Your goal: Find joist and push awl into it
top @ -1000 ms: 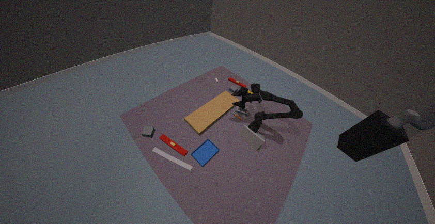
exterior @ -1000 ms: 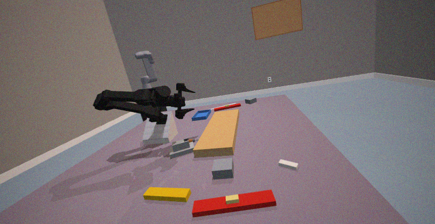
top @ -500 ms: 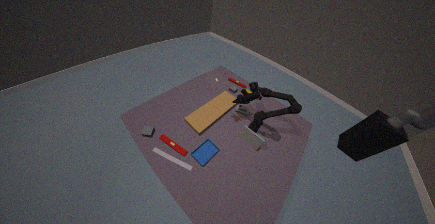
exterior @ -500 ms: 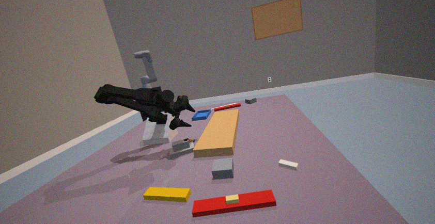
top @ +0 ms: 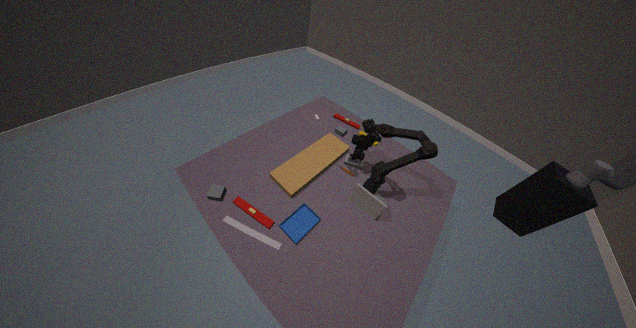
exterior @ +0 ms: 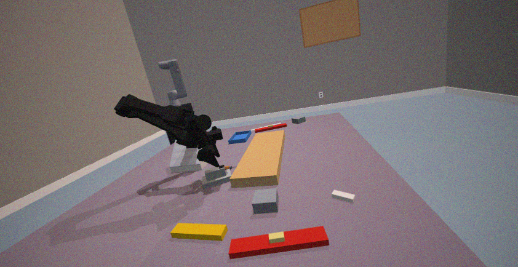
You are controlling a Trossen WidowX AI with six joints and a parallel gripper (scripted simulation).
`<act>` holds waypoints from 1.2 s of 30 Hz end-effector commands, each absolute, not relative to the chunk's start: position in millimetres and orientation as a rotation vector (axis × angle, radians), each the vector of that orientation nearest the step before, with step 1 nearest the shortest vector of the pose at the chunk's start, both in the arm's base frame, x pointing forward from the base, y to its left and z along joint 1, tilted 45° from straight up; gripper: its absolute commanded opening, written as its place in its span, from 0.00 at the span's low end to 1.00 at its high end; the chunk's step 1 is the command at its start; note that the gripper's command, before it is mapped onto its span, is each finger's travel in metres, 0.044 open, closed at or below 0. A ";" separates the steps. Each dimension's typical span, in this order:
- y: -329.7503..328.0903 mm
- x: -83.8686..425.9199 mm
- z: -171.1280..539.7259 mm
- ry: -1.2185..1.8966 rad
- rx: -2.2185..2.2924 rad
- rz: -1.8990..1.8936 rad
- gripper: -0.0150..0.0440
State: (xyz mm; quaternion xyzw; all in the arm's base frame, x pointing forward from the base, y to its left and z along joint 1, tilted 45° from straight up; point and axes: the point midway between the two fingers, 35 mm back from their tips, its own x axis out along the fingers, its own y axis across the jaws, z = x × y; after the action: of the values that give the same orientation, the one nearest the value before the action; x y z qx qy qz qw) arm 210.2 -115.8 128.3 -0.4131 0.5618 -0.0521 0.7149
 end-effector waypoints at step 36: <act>-149.3 207.2 113.0 1.312 -1.007 -0.094 1.00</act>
State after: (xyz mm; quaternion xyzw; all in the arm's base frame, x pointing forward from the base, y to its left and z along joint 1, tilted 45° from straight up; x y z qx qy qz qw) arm 206.9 -145.8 119.9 -0.4477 0.5810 -0.0472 0.6781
